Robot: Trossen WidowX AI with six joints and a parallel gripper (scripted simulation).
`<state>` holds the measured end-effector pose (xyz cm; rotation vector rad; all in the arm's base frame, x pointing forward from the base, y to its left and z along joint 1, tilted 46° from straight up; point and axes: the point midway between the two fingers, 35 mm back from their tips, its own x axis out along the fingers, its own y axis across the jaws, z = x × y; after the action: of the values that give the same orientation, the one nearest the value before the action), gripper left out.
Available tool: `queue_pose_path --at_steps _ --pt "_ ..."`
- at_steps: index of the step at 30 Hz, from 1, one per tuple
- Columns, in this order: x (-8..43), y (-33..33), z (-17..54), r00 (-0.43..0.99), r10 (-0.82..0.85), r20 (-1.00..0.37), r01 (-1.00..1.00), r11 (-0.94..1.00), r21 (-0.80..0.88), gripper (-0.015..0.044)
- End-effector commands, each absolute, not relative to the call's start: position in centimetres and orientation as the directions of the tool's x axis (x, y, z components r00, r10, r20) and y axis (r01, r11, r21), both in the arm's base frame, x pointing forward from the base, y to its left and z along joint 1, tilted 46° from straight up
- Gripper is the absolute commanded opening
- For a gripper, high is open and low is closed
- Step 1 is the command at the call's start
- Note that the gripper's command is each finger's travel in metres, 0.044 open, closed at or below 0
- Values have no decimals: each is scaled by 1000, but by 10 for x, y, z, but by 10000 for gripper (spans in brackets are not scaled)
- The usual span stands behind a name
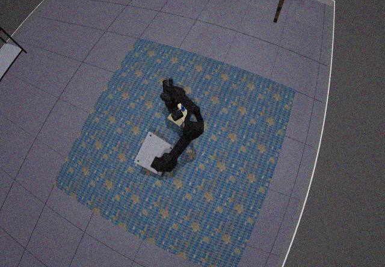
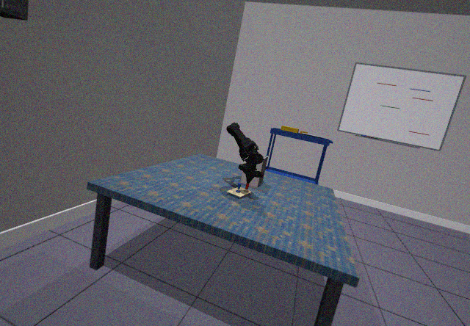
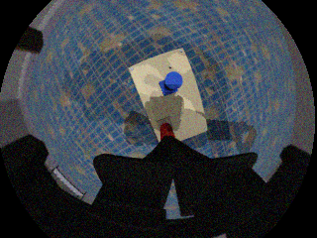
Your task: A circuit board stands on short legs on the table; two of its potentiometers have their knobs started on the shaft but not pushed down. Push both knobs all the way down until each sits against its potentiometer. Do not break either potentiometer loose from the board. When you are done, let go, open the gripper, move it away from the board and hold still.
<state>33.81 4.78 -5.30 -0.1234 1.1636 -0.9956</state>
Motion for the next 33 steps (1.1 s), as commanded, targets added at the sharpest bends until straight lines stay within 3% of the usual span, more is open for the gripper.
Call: queue_pose_path --at_steps 1,33 --pt "340 41 -57 38 -709 -704 597 581 -553 0" --pt "340 38 -60 38 -709 -704 597 581 -553 0"
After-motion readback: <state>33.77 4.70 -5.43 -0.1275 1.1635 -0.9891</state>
